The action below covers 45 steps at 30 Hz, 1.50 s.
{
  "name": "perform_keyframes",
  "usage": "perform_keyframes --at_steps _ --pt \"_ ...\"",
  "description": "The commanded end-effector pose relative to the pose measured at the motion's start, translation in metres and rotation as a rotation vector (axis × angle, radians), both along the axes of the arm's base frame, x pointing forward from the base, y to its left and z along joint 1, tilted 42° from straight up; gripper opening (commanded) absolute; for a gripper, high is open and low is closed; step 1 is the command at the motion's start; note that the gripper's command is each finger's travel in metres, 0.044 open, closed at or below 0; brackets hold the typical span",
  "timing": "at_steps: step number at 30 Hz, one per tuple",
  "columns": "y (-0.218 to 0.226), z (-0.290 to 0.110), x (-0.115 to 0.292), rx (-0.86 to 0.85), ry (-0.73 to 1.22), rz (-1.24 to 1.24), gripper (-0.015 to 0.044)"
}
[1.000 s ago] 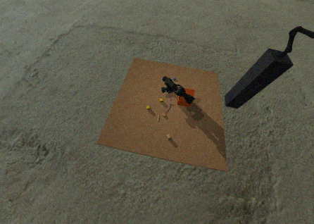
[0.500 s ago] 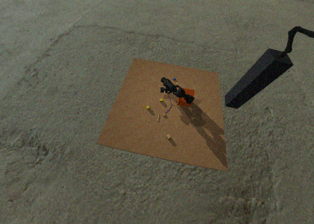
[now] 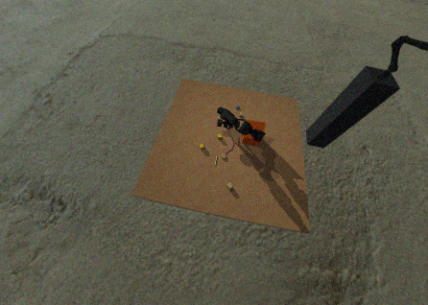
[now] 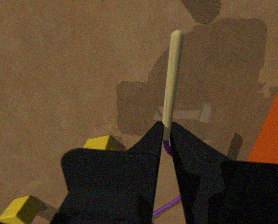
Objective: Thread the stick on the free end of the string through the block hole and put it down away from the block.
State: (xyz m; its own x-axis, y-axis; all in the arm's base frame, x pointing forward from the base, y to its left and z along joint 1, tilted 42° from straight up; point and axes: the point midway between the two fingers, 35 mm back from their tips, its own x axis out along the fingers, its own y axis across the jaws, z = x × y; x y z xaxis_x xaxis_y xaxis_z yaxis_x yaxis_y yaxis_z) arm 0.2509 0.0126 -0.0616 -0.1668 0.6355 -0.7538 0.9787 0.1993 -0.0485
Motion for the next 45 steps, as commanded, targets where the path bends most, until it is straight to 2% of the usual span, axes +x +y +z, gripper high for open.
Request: perform_keyframes --at_steps 1,45 --pt "0.002 0.005 0.006 -0.008 0.019 -0.032 0.0" --pt "0.042 0.038 0.02 -0.13 0.364 -0.332 0.0"
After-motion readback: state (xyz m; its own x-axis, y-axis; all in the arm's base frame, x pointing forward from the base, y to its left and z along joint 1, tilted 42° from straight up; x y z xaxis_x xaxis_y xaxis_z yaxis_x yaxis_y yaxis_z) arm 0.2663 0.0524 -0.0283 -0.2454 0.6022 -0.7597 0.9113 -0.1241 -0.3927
